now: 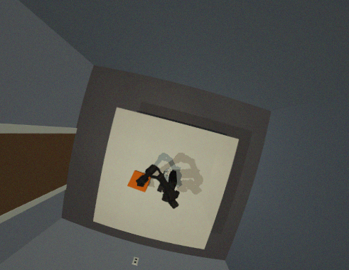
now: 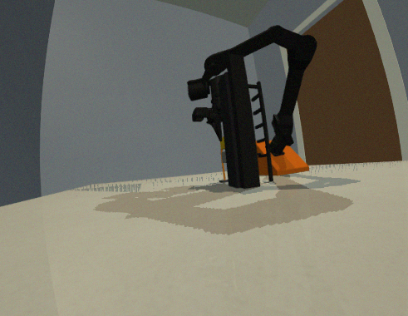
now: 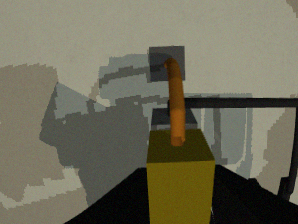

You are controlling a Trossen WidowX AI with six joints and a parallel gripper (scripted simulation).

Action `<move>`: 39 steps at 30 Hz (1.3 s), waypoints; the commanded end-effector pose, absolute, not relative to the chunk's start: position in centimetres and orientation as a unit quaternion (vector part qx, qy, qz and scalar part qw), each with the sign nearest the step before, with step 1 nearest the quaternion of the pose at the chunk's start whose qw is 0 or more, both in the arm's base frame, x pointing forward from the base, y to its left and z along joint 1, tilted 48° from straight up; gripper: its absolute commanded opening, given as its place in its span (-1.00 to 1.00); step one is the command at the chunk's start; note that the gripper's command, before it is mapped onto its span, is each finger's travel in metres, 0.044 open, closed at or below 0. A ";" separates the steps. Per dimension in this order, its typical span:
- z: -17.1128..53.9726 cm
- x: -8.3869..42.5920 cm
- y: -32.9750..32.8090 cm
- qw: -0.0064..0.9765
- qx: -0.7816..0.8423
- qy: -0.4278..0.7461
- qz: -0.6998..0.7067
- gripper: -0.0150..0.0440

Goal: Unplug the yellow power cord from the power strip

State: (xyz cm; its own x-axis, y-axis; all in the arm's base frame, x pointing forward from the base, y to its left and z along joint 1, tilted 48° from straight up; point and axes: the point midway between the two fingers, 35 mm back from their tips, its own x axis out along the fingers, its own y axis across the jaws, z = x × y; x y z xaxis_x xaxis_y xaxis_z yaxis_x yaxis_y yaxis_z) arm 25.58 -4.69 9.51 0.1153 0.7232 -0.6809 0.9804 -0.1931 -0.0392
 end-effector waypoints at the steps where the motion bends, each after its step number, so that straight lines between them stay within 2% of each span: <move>1: 9.5 25.6 -4.7 0.219 0.714 0.597 -0.294 -0.40; 6: 9.5 25.6 -4.7 0.219 0.714 0.597 -0.294 -0.49; 39: 6.1 24.7 -8.4 0.218 0.715 0.595 -0.296 -0.49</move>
